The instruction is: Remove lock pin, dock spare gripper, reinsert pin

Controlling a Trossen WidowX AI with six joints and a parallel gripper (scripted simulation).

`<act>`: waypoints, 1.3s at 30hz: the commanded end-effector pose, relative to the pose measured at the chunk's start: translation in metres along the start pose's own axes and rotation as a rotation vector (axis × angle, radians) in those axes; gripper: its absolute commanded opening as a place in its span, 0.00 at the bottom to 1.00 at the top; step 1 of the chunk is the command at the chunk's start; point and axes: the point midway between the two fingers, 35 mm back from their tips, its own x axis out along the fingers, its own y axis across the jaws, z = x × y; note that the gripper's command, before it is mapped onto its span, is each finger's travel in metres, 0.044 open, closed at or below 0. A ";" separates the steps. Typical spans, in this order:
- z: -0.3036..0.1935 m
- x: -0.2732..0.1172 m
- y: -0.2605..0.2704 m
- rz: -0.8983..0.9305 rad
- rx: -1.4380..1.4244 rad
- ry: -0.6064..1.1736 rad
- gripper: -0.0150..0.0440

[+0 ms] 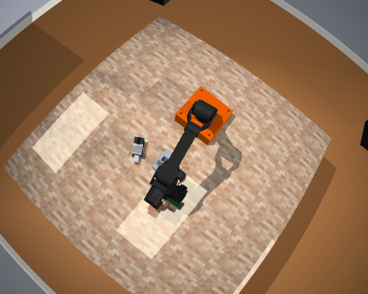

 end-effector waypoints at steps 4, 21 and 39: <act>-0.002 0.011 0.001 0.001 -0.004 0.000 0.25; -0.005 0.034 0.001 -0.006 -0.003 -0.001 0.25; -0.005 0.038 0.002 -0.007 -0.004 -0.002 0.25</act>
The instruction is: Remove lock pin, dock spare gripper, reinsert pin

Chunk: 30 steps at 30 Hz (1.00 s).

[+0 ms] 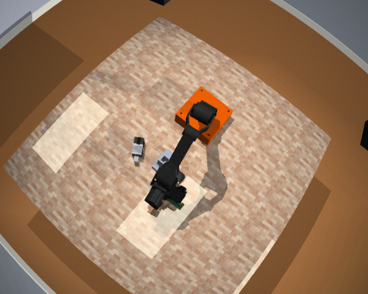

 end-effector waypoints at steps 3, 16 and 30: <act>-0.001 0.005 0.001 0.007 0.002 0.001 0.25; -0.001 0.005 0.001 0.007 0.002 0.001 0.25; 0.000 0.001 0.000 0.000 0.000 0.000 0.39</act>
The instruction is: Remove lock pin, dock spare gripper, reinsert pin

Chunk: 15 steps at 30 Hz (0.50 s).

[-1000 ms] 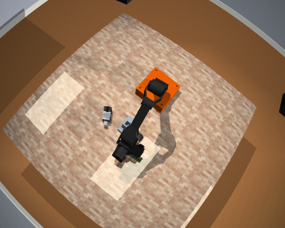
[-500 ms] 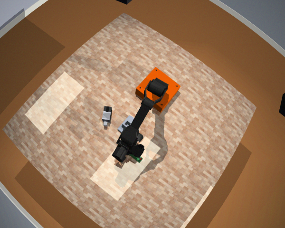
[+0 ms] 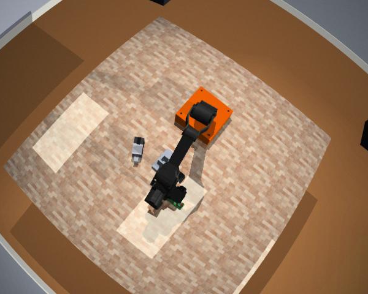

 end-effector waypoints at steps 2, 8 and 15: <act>0.000 0.000 0.000 0.000 0.000 0.000 0.48; 0.000 0.000 0.000 0.000 0.000 0.000 0.74; 0.002 -0.016 0.001 0.006 0.001 0.001 1.00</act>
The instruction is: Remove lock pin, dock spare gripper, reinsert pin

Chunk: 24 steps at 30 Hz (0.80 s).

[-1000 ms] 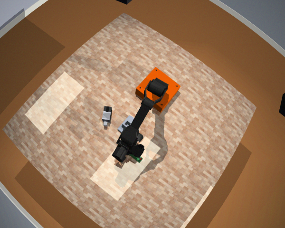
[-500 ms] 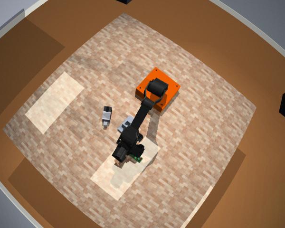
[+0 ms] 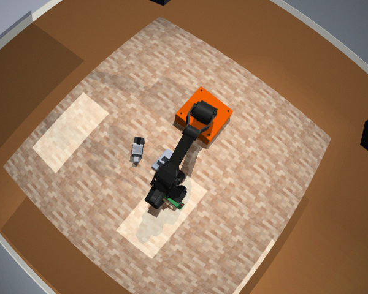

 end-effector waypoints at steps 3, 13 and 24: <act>0.002 -0.015 0.000 -0.001 0.000 0.000 1.00; 0.005 -0.039 0.000 -0.001 0.003 0.000 1.00; 0.008 -0.065 0.000 0.001 0.006 0.001 1.00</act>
